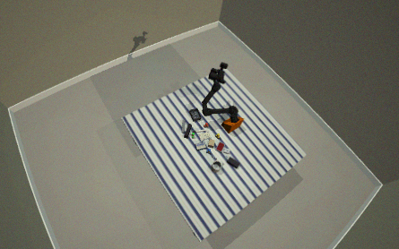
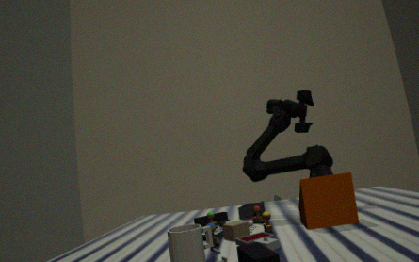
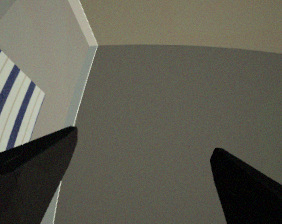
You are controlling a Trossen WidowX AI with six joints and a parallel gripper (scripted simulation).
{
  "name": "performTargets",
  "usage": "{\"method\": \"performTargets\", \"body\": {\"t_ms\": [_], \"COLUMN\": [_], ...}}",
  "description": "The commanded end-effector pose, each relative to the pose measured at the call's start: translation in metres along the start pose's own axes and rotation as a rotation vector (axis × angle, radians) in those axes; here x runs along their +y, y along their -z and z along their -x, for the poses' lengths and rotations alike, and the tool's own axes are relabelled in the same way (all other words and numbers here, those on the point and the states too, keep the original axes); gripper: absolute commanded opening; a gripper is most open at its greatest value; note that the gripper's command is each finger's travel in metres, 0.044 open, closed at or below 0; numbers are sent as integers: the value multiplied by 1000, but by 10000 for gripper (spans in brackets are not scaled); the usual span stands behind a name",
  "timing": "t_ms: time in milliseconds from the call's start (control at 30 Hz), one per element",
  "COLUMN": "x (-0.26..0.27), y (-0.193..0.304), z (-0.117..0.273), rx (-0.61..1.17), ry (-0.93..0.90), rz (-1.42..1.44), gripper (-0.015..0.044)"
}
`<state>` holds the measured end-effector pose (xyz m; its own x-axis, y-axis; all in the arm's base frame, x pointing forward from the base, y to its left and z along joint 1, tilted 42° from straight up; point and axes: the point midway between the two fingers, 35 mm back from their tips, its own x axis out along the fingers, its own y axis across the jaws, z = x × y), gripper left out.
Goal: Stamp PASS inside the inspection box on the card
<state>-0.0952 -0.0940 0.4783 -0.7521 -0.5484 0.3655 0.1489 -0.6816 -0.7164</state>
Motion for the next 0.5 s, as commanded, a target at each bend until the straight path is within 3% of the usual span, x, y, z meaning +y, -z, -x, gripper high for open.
{"method": "performTargets", "body": {"t_ms": [0, 200, 467], "x": [-1, -51, -128], "y": [1, 52, 133], "z": [0, -3, 36], "rx": [2, 176, 490], "ry": [7, 238, 607], "rz": [-6, -120, -196], "gripper": [374, 216, 216]}}
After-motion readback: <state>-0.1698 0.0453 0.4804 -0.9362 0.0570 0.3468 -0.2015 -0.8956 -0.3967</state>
